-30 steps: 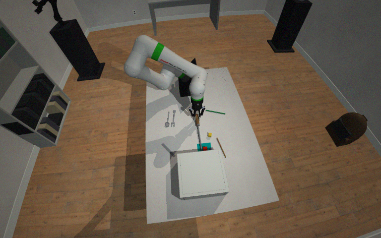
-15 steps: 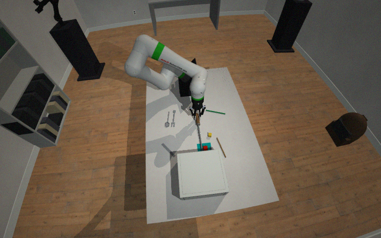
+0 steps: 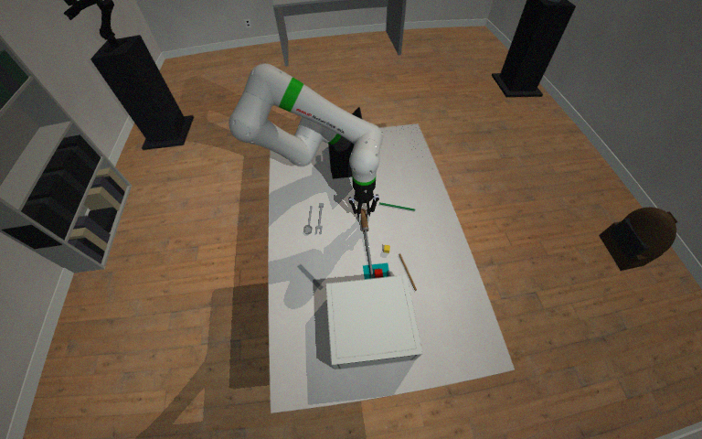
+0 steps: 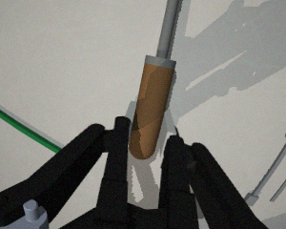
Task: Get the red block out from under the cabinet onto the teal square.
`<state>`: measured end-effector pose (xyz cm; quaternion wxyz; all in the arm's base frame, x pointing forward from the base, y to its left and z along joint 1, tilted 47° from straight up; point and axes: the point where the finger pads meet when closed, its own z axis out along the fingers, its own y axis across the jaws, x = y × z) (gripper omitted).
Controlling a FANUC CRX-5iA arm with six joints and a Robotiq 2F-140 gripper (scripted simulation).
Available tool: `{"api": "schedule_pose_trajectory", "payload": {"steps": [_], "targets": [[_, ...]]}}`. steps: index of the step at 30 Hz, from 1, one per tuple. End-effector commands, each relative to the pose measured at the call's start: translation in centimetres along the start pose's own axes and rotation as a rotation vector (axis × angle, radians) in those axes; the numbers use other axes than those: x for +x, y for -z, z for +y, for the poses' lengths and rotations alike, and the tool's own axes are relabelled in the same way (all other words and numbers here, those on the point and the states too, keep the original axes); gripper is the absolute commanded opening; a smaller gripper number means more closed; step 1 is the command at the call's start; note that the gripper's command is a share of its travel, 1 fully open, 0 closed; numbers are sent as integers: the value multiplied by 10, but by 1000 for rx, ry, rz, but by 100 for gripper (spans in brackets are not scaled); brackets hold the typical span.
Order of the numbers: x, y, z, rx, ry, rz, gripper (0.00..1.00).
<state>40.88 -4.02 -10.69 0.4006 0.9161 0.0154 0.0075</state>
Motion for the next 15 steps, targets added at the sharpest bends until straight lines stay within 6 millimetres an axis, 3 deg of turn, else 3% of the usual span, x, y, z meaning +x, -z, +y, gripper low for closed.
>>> {"api": "schedule_pose_trajectory", "payload": {"steps": [1,15], "targets": [[0,0,0,0,0,0,0],[2,0,2,0,0,0,0]]}}
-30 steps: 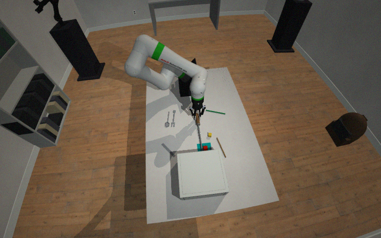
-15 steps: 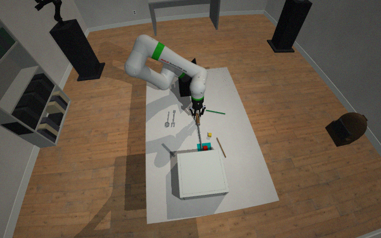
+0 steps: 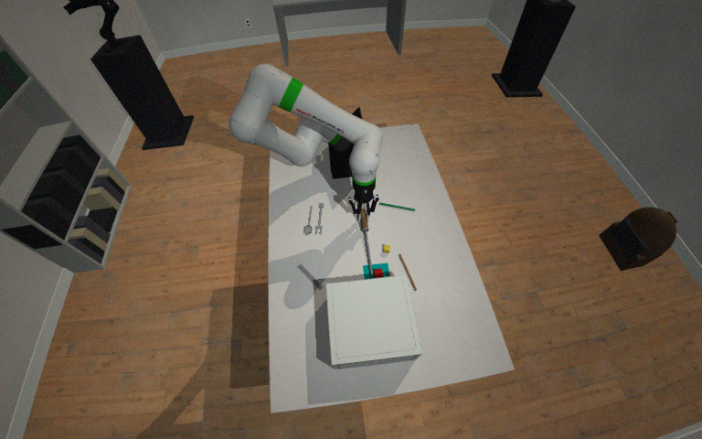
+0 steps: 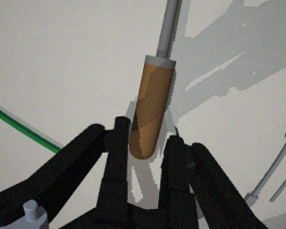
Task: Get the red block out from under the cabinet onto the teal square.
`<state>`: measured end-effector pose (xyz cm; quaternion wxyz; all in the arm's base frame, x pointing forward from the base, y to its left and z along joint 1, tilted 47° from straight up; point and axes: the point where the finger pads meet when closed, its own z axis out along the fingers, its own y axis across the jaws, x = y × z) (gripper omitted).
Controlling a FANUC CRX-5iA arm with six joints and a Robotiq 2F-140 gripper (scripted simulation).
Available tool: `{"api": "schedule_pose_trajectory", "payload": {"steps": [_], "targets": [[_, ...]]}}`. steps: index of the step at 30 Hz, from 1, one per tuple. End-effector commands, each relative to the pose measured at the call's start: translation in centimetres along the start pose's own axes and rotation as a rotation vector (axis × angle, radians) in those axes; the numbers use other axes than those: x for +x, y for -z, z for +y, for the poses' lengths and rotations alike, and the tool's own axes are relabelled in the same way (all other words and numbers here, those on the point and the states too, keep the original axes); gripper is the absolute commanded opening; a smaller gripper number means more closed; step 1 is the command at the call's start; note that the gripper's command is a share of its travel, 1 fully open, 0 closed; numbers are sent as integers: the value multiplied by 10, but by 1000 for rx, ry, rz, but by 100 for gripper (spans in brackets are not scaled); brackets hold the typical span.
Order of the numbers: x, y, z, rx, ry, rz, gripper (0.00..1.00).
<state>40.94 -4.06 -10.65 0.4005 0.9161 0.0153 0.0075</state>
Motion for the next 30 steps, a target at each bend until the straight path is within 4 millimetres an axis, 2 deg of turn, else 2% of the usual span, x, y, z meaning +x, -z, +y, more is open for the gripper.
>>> {"api": "schedule_pose_trajectory", "payload": {"steps": [1,7,30], "targets": [[4,0,3,0,0,0,0],[11,0,9,0,0,0,0],[11,0,9,0,0,0,0]]}}
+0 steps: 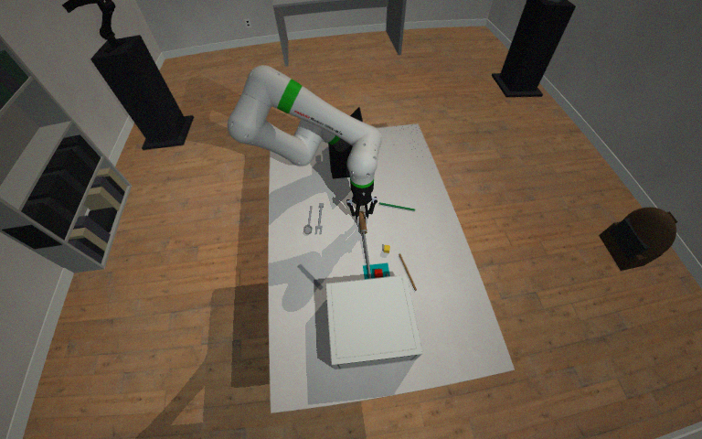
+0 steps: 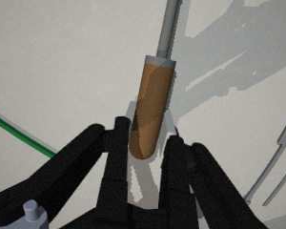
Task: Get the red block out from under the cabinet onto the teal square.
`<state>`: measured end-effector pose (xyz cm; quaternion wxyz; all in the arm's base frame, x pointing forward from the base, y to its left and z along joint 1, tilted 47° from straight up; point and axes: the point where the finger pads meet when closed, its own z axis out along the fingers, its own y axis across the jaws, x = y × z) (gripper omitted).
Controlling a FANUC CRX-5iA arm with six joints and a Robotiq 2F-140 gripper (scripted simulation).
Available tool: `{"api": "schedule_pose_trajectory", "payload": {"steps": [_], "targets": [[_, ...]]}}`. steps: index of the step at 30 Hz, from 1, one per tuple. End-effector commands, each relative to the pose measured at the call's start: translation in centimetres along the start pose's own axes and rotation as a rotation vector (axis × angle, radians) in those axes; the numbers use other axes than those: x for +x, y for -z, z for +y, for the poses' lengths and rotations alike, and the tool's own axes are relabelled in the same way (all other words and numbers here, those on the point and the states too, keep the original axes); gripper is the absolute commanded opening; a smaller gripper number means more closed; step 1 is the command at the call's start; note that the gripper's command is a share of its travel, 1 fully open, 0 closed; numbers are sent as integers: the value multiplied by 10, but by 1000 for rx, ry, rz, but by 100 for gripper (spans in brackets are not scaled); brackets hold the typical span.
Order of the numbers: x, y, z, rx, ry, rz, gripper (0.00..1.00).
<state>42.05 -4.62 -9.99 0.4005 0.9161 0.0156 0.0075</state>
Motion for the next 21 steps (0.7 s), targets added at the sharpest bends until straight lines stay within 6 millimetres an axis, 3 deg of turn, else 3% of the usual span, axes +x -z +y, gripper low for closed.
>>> {"api": "schedule_pose_trajectory", "payload": {"steps": [1,12,13,21], "targets": [[0,0,0,0,0,0,0],[0,0,0,0,0,0,0],[0,0,0,0,0,0,34],[0,0,0,0,0,0,34]]}}
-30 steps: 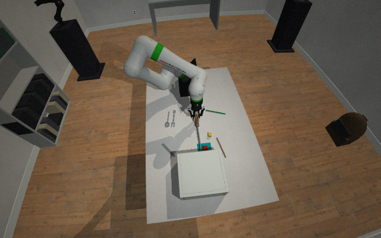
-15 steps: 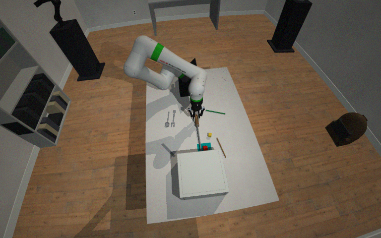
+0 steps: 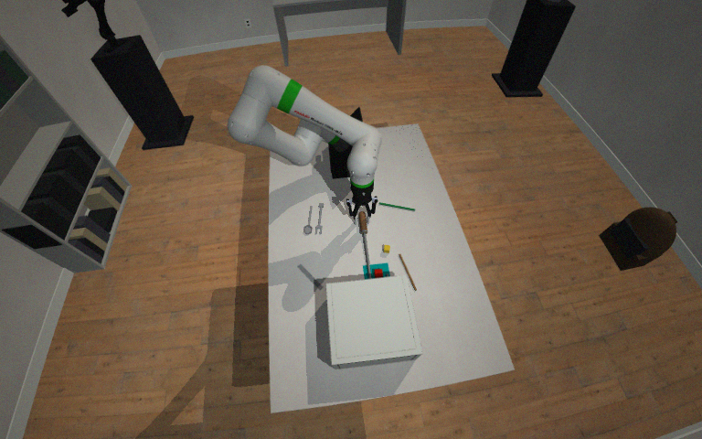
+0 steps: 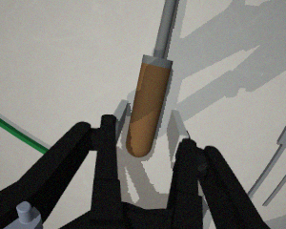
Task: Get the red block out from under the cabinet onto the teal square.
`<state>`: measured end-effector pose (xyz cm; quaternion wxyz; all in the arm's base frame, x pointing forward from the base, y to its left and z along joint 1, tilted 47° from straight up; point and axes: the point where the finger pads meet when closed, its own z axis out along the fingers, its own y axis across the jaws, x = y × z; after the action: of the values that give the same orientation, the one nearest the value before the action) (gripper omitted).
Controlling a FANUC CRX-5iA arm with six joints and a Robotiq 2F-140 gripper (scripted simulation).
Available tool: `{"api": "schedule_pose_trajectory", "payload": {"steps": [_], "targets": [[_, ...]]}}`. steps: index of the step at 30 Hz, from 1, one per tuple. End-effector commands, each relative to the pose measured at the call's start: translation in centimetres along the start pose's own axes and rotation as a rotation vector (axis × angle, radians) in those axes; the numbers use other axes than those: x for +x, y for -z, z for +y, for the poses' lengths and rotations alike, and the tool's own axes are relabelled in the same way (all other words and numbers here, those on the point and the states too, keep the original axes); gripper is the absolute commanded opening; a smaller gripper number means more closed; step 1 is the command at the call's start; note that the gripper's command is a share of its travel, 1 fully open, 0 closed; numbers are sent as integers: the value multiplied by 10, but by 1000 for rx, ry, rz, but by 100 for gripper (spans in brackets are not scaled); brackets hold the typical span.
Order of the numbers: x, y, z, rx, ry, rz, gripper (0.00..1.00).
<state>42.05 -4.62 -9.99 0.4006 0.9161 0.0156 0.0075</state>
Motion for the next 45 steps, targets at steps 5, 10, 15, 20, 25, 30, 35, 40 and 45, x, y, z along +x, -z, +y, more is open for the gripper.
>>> {"api": "schedule_pose_trajectory", "payload": {"steps": [5,10,15,20,25,30,35,40,45], "targets": [[0,0,0,0,0,0,34],[0,0,0,0,0,0,34],[0,0,0,0,0,0,34],[0,0,0,0,0,0,34],[0,0,0,0,0,0,34],[0,1,0,0,0,0,34],[0,5,0,0,0,0,34],[0,11,0,0,0,0,34],[0,25,0,0,0,0,34]]}}
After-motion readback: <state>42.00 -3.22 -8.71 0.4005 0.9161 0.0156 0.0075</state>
